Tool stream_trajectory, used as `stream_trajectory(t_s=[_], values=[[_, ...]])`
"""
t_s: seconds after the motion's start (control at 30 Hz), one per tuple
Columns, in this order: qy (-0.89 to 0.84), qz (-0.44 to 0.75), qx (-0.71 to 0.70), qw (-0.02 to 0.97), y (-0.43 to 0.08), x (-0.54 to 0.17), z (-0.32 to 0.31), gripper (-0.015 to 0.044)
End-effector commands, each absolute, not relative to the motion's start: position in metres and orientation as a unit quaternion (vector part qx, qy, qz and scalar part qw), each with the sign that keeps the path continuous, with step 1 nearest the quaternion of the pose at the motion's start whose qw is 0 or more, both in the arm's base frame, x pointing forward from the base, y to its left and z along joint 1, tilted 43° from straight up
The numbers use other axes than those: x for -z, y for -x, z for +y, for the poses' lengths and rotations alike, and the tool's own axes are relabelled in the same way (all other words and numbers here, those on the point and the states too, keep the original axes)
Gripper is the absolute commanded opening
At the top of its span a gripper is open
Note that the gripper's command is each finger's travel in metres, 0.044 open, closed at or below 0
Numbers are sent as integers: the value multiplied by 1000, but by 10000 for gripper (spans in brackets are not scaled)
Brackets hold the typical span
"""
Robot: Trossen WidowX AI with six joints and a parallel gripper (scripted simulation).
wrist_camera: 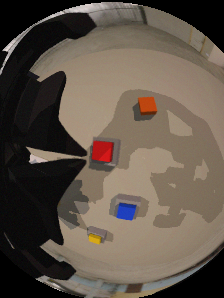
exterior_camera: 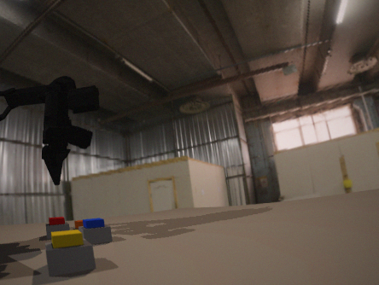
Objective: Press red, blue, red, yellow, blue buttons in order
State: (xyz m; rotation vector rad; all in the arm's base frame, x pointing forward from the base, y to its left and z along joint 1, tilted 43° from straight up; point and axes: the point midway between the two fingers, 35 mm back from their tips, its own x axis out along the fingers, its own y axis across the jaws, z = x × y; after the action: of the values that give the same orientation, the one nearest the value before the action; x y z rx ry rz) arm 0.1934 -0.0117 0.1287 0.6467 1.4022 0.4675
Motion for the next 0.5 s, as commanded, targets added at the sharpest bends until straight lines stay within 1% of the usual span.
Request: stream_trajectory(t_s=[0.0, 0.47], values=[[-293, 631, -215, 685, -193, -104, 15, 20], [-294, 631, -216, 685, -195, -88, 30, 20]])
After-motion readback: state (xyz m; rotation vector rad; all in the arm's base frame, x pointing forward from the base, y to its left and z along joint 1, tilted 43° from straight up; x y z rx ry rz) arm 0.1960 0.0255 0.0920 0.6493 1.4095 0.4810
